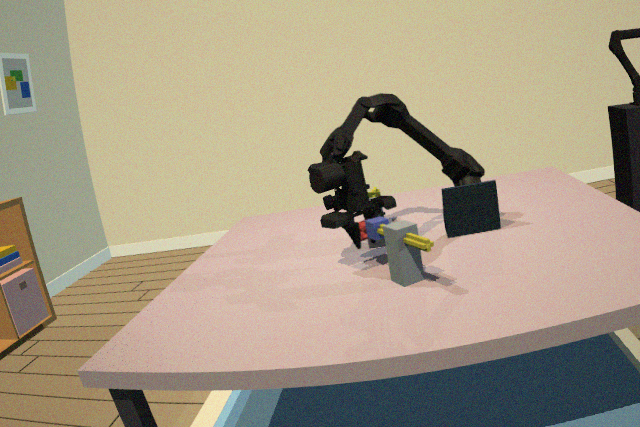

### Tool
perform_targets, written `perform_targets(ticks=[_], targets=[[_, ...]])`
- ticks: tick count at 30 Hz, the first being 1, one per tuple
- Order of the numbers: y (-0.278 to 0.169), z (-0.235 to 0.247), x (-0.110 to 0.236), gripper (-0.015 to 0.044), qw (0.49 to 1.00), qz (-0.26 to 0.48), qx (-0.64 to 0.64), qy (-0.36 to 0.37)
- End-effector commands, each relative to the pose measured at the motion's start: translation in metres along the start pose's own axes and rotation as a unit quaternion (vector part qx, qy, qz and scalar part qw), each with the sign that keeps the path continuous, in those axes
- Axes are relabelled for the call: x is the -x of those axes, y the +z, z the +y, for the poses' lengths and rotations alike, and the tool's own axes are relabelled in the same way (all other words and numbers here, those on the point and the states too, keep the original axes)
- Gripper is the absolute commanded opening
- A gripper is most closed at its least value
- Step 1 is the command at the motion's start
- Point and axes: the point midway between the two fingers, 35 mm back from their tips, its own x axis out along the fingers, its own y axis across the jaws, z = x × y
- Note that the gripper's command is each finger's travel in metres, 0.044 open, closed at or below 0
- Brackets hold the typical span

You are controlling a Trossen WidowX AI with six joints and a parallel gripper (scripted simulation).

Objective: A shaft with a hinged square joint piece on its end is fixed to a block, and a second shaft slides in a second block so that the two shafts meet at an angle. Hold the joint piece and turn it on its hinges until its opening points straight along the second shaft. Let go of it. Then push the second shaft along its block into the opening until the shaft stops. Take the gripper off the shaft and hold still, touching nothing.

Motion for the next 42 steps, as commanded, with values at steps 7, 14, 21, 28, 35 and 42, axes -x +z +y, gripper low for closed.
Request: perform_targets(ticks=[7,14,21,28,35,42], targets=[[0.001,-0.005,0.004,0.0000,0.995,-0.052,-0.082,-0.002],[0.001,-0.010,0.006,0.0000,0.987,-0.085,-0.138,-0.008],[0.000,-0.014,0.008,0.0000,0.976,-0.113,-0.184,-0.015],[0.001,-0.014,0.008,0.0000,0.974,-0.117,-0.193,-0.016],[0.000,-0.015,0.008,0.0000,0.973,-0.119,-0.198,-0.016],[0.000,-0.014,0.008,0.0000,0.973,-0.119,-0.197,-0.016]])
